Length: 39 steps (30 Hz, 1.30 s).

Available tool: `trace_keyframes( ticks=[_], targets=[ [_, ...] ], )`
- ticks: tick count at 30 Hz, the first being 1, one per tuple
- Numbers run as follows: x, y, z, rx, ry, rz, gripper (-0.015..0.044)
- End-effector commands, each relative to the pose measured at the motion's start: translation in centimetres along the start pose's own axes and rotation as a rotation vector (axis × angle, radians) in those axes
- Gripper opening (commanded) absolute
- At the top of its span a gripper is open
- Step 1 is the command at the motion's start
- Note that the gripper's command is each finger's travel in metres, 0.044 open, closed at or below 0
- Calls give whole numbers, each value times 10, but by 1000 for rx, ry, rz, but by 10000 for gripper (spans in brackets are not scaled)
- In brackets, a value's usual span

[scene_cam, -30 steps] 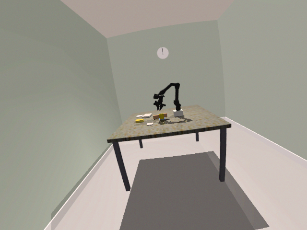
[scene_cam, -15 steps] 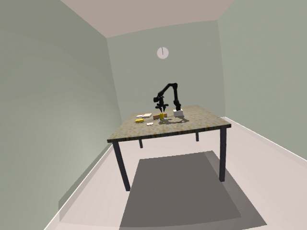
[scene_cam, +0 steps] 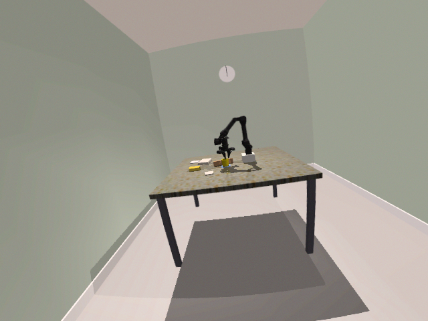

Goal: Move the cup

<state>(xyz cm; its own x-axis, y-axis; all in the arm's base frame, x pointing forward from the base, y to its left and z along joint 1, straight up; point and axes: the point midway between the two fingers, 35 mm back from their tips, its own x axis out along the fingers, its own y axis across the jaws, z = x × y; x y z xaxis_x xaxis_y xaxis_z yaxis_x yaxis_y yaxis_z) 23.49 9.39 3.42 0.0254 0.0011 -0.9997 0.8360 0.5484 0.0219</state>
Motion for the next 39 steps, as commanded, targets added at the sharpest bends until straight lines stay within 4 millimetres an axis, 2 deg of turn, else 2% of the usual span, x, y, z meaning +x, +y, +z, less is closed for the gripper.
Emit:
trace_keyframes(
  ticks=[1,18,24,39],
  targets=[
    [8,-2,-1,3,6,-4,167],
    [35,-5,-1,3,6,-4,167],
    [38,-5,-1,3,6,-4,167],
    [36,-4,0,4,1,-4,67]
  ],
)
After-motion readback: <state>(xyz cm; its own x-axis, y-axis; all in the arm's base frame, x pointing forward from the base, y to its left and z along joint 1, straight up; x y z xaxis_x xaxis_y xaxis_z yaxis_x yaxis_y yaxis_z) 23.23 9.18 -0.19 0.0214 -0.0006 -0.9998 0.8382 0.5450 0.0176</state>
